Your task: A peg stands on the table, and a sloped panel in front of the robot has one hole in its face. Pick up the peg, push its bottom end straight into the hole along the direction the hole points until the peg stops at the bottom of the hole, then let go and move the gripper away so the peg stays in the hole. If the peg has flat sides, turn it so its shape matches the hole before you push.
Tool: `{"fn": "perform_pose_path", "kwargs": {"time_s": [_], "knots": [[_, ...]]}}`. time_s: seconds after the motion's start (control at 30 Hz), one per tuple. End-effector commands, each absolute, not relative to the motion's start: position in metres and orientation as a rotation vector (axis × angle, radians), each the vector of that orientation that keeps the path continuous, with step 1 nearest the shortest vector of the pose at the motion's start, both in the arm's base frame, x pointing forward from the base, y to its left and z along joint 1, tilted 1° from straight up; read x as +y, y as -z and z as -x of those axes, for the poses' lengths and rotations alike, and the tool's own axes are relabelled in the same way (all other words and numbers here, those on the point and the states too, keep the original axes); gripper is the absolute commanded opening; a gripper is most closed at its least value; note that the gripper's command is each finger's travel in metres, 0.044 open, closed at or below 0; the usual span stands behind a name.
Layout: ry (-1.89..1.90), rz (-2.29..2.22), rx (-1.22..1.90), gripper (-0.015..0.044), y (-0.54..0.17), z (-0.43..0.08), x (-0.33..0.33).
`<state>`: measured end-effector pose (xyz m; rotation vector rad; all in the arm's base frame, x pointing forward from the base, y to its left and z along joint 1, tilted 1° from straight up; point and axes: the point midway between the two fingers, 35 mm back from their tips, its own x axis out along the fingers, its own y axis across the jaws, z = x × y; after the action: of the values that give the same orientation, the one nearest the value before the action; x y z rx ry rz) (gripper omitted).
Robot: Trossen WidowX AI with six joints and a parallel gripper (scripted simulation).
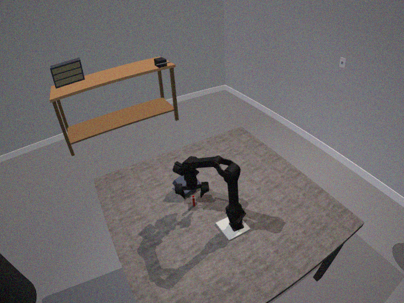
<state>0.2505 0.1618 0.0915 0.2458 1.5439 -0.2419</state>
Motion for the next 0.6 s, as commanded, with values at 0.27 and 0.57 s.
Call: {"fn": "perform_pose_path", "kwargs": {"time_s": [0.27, 0.57], "knots": [[0.242, -0.237, 1.543, 0.044, -0.071, -0.25, 0.16], [0.243, -0.245, 1.545, 0.0361, -0.068, -0.249, 0.161]]}}
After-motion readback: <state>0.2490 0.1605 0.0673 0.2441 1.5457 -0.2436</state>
